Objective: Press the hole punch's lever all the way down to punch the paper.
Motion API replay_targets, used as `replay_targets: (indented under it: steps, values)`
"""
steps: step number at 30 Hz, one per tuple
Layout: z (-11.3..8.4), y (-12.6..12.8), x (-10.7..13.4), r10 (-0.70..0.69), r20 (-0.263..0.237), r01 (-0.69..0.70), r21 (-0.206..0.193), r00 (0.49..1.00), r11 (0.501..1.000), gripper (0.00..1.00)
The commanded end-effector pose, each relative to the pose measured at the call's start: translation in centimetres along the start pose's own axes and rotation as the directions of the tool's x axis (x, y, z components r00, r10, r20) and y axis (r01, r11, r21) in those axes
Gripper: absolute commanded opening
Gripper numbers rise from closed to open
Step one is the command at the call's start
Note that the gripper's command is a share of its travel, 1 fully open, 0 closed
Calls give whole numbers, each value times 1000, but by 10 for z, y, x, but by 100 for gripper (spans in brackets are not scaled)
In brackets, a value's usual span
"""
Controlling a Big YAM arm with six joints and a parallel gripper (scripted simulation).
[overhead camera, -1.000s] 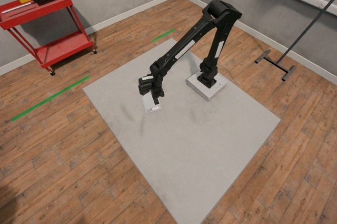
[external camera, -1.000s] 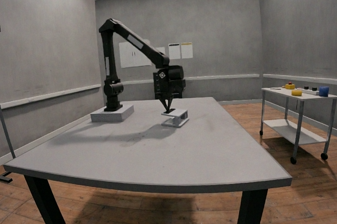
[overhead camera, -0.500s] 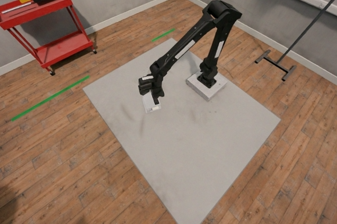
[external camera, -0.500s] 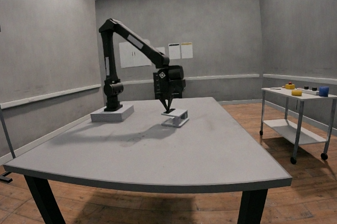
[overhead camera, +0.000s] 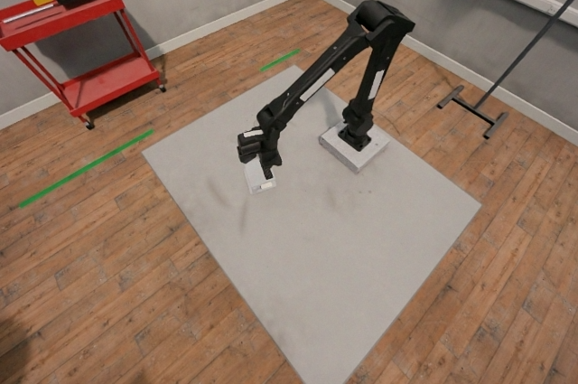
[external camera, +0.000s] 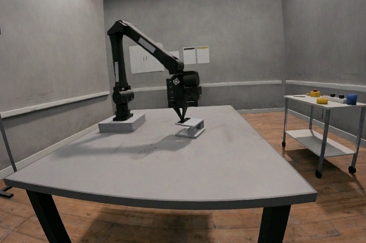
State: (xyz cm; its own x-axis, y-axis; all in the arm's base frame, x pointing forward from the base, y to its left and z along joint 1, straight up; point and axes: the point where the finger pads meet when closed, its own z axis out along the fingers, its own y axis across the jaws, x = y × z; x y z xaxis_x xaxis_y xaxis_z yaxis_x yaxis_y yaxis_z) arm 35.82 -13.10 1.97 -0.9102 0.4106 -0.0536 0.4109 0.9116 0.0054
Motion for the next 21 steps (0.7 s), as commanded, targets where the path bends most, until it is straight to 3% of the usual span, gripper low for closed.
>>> replay_targets:
  steps: [1,21]
  values:
    - [24,-2,12,6,-51,-6,7,999,1000,0]
    - [31,-3,17,6,-51,-6,7,999,1000,0]
